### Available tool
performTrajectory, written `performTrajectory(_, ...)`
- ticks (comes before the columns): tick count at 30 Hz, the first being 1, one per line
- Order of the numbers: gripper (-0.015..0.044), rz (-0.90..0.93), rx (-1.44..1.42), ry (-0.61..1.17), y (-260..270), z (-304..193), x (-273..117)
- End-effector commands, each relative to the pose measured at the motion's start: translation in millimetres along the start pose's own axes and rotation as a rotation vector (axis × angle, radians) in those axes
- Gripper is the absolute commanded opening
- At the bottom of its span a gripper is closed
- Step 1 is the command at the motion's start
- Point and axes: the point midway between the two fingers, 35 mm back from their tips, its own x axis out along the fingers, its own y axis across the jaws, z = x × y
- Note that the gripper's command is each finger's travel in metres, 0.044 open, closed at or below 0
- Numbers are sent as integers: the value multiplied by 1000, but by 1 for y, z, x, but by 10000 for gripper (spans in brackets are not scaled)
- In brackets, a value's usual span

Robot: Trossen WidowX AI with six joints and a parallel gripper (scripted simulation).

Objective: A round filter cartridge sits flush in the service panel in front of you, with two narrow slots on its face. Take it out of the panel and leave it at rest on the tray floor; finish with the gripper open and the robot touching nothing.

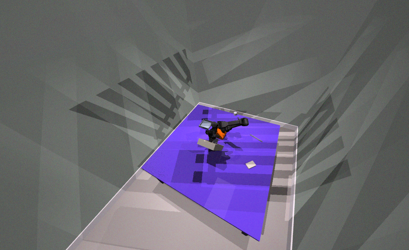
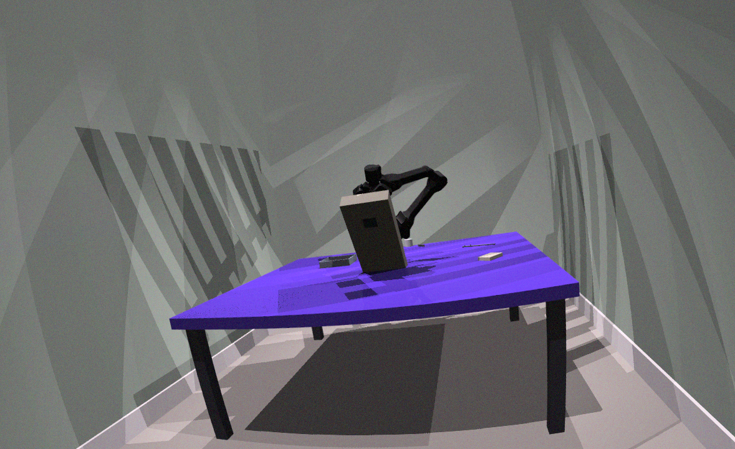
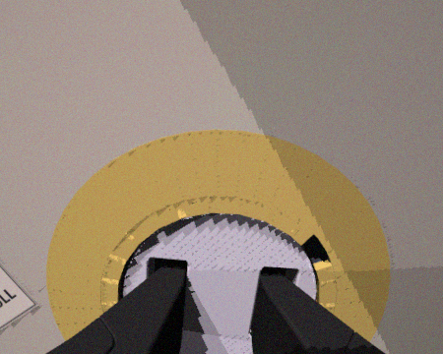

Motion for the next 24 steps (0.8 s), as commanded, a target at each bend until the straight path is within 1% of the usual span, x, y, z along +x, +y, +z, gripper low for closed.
performTrajectory(1, 0, -11, -138, 3, 0, -1, 6)
performTrajectory(20, 0, -10, -798, 6, 0, -1, 5)
performTrajectory(24, 0, -11, -747, 6, 0, -1, 5)
